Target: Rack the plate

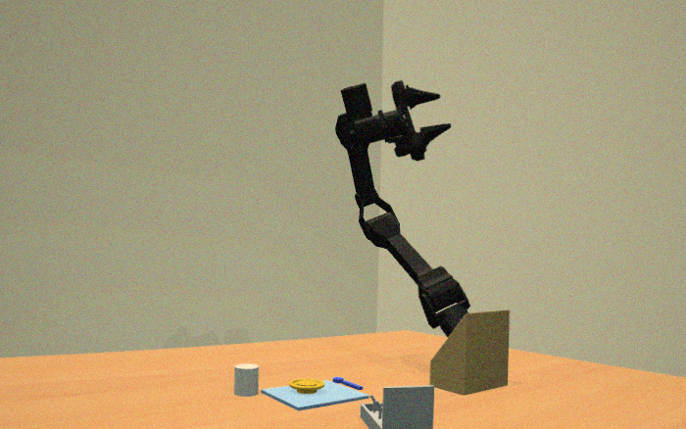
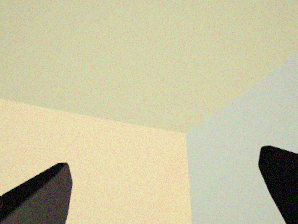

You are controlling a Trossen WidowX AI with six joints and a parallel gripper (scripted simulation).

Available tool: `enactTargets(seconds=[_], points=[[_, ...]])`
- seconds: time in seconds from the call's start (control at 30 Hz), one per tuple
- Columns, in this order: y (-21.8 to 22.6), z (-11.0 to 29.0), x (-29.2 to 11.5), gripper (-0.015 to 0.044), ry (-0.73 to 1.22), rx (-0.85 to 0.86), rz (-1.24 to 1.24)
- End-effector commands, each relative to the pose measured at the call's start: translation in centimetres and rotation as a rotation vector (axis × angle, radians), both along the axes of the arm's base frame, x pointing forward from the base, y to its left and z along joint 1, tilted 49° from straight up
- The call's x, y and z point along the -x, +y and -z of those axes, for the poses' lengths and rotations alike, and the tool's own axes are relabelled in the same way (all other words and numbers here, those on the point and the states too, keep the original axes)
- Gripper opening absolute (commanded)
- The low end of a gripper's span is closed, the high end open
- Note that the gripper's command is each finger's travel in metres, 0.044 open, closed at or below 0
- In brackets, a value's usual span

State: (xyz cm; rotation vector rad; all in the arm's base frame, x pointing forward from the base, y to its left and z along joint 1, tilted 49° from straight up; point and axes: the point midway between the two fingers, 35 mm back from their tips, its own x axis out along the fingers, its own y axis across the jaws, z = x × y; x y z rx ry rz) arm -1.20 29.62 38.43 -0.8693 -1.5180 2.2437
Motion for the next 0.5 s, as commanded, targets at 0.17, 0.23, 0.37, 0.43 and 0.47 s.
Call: enactTargets(seconds=[0.17,0.23,0.37,0.43,0.47], points=[[0.6,1.7,-1.8,0.04,0.003,0.117,0.095],[0.9,2.5,-2.6,0.04,0.006,0.168,0.139],[1.2,4.0,-4.2,0.04,0.013,0.266,0.228],[1.3,4.7,-5.1,0.04,0.016,0.313,0.274],[1.4,5.1,-5.5,0.04,0.019,0.336,0.297]])
